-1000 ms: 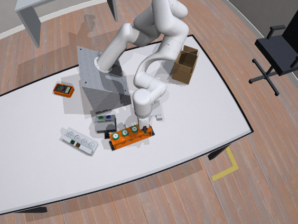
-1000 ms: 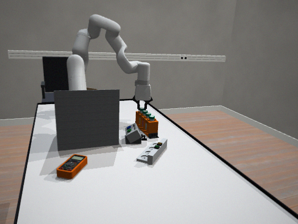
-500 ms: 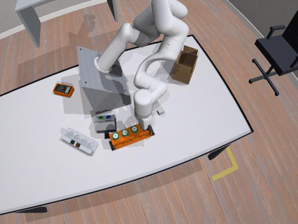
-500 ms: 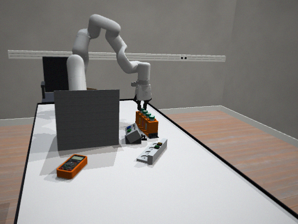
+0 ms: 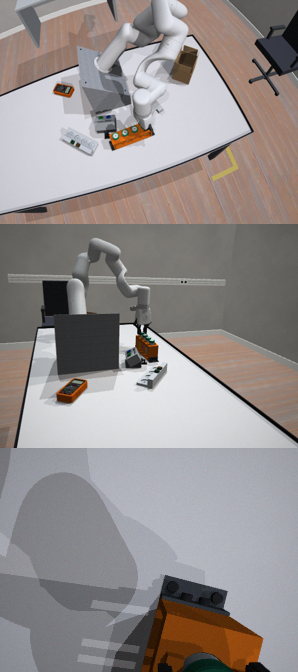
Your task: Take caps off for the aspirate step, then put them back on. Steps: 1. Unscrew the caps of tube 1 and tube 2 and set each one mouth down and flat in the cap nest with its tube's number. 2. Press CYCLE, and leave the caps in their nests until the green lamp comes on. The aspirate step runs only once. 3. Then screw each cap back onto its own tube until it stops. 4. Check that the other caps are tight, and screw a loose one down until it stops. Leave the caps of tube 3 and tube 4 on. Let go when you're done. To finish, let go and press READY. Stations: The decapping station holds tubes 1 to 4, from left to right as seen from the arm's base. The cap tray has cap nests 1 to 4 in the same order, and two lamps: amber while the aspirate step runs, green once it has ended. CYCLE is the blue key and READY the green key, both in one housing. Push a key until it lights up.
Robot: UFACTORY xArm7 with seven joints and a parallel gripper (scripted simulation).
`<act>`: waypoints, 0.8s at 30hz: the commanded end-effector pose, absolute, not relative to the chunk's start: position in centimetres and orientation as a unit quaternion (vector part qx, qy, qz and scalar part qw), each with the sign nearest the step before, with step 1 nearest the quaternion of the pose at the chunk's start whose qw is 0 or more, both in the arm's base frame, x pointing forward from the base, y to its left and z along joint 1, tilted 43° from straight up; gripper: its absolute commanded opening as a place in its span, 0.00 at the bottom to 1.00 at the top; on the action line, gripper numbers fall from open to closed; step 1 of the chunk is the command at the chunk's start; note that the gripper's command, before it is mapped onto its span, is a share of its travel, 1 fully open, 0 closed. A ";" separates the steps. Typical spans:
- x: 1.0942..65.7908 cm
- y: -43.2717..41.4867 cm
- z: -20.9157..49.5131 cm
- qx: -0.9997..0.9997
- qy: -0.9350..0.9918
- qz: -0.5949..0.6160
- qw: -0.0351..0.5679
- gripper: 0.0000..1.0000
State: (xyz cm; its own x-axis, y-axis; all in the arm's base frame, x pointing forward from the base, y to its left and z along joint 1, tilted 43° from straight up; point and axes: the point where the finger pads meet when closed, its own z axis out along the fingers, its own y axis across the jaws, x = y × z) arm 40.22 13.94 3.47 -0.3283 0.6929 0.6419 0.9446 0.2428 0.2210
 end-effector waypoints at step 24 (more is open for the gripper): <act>40.4 13.3 4.0 -0.634 -0.682 -0.267 0.247 0.00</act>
State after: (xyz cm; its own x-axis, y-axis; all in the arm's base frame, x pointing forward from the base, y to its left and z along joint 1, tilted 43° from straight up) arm 40.27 13.43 3.98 -0.0732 0.7320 0.6774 0.9973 0.0553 0.0480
